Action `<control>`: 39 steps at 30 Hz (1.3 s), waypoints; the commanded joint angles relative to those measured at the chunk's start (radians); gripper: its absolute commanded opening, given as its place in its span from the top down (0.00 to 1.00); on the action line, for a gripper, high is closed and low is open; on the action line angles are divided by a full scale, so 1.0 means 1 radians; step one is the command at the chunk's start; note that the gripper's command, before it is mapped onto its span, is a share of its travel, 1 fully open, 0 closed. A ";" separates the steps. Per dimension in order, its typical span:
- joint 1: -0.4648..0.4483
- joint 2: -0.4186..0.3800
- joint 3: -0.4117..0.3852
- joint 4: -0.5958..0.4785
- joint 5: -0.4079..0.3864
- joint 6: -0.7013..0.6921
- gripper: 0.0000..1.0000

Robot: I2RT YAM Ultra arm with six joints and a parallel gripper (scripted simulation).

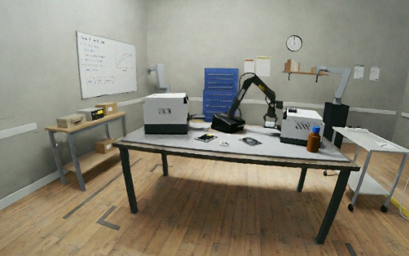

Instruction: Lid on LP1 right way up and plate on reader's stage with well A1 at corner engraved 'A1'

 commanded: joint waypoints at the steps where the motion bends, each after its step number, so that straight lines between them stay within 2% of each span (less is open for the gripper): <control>1: 0.000 -0.006 0.004 0.001 -0.007 -0.002 0.14; 20: -0.004 -0.003 0.008 -0.004 -0.015 -0.005 0.14; 39: 0.004 -0.035 0.034 -0.020 -0.015 0.006 0.14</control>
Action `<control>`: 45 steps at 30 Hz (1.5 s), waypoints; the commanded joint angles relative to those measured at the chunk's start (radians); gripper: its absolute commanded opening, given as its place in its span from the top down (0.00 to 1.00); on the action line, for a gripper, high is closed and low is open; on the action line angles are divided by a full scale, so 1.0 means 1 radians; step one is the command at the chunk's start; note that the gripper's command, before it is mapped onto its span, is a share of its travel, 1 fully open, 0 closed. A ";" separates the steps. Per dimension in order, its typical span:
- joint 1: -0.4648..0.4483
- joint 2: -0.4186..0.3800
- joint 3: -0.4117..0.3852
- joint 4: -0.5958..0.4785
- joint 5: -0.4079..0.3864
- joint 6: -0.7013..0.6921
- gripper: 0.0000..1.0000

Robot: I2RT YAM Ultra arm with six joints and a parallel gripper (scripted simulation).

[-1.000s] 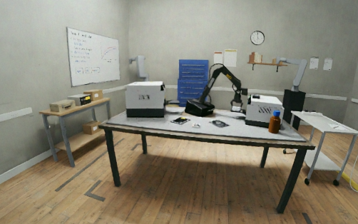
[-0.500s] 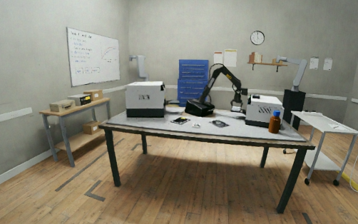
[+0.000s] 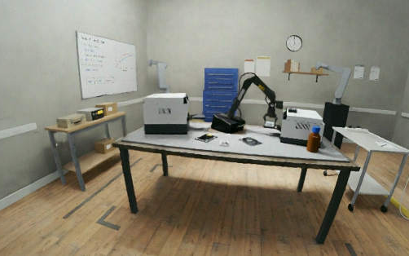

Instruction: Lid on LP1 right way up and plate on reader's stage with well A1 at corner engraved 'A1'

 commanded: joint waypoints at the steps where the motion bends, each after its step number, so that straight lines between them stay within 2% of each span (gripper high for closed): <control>1: 0.004 -0.036 0.034 -0.016 -0.015 0.006 0.14; 27: 0.020 -0.051 0.045 -0.049 -0.013 0.008 0.14; 36: -0.002 -0.060 0.045 -0.018 -0.009 0.009 0.14; 45: 0.010 -0.057 0.059 -0.061 0.000 0.011 0.14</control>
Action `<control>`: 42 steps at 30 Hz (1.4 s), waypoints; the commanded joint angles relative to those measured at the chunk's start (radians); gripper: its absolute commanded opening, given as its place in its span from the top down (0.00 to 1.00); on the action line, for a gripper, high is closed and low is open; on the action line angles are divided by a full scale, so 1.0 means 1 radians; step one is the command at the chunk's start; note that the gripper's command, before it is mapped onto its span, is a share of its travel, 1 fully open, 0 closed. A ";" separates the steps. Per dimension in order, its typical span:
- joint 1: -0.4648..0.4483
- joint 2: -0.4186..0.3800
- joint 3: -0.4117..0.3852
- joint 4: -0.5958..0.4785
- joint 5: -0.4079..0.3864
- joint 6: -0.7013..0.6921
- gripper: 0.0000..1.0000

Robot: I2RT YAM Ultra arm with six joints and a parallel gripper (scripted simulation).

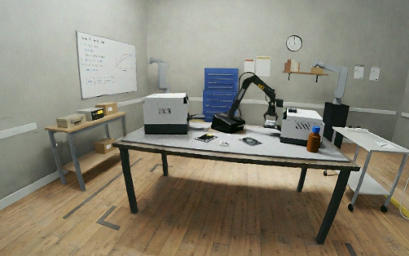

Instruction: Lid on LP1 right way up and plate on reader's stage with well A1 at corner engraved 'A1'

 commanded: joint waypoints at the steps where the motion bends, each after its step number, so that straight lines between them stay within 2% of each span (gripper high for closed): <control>1: 0.007 -0.032 0.033 -0.020 0.000 0.006 0.14; 10: 0.019 -0.037 0.038 -0.038 0.003 0.007 0.14; 21: 0.000 -0.049 0.036 -0.008 0.000 0.006 0.14; 42: 0.023 -0.051 0.058 -0.071 0.004 0.010 0.14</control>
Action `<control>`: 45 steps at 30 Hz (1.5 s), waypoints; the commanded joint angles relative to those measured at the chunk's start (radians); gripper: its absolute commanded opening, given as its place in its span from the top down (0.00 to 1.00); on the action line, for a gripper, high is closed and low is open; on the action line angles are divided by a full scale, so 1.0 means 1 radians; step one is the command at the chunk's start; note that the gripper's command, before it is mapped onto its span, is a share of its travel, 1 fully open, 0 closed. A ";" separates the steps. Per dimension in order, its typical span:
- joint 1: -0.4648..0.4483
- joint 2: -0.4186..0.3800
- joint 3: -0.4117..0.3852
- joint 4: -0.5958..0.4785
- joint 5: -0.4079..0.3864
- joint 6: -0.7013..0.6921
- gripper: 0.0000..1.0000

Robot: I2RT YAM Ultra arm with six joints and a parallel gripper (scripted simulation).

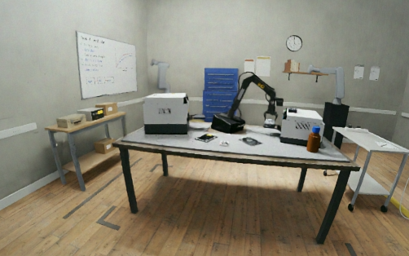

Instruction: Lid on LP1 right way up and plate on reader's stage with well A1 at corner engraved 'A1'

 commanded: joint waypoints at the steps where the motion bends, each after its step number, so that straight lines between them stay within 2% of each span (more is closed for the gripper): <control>1: 0.015 -0.038 0.031 -0.014 0.003 0.006 0.14; 10: -0.011 -0.047 0.031 0.012 0.003 0.005 0.14; 45: 0.027 -0.080 0.119 -0.153 0.004 0.018 0.14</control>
